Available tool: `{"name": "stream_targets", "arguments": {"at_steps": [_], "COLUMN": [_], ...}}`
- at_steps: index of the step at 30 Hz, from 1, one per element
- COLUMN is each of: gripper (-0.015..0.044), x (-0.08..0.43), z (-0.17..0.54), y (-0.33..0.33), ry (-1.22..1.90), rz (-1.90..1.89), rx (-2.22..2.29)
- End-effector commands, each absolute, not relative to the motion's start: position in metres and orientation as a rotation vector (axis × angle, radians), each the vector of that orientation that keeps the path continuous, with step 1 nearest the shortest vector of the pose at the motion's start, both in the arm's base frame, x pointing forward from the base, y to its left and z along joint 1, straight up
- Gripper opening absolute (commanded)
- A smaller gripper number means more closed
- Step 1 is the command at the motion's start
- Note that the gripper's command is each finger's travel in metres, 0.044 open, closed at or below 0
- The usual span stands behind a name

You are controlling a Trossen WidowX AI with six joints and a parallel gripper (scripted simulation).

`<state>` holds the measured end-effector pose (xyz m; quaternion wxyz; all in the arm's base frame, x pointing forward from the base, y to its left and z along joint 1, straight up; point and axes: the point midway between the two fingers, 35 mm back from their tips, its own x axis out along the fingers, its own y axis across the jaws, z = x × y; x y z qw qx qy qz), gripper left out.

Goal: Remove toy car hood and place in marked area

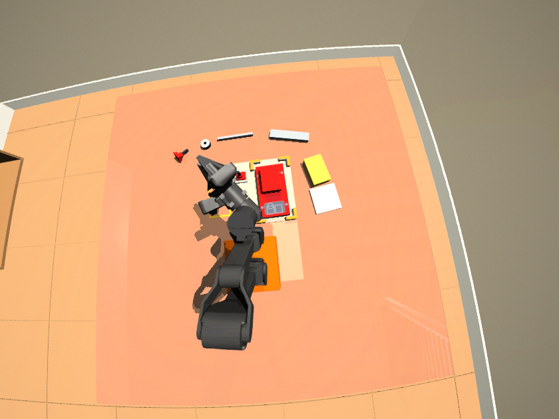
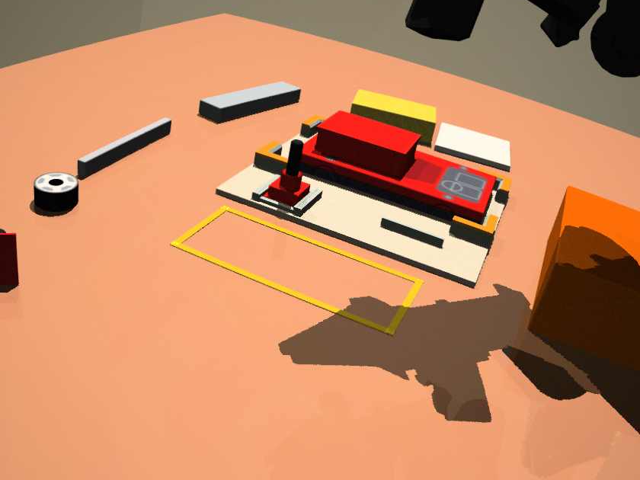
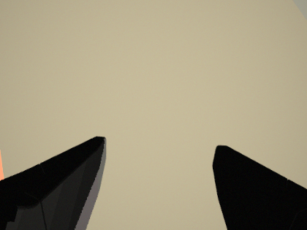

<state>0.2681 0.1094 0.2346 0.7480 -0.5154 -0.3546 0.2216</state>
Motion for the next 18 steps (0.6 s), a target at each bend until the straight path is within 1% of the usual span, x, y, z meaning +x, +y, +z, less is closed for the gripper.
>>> {"name": "stream_targets", "arguments": {"at_steps": [1,3,8,9,13,18], "gripper": [0.0247,0.0299,0.0431,0.0440,0.0440,0.0440], "x": [0.270,0.289,0.348,0.358,0.389,0.403], "z": [0.234,0.228,0.197,0.189,0.157,0.128], "y": [0.109,0.105,0.086,0.082,0.063,0.045], "ry": [-0.764,-0.669,-0.305,-0.232,0.076,0.362], "rz": [0.487,0.506,0.546,0.548,0.539,0.504], "rx": [-1.121,-1.069,-0.874,-0.836,-0.679,-0.543]}}
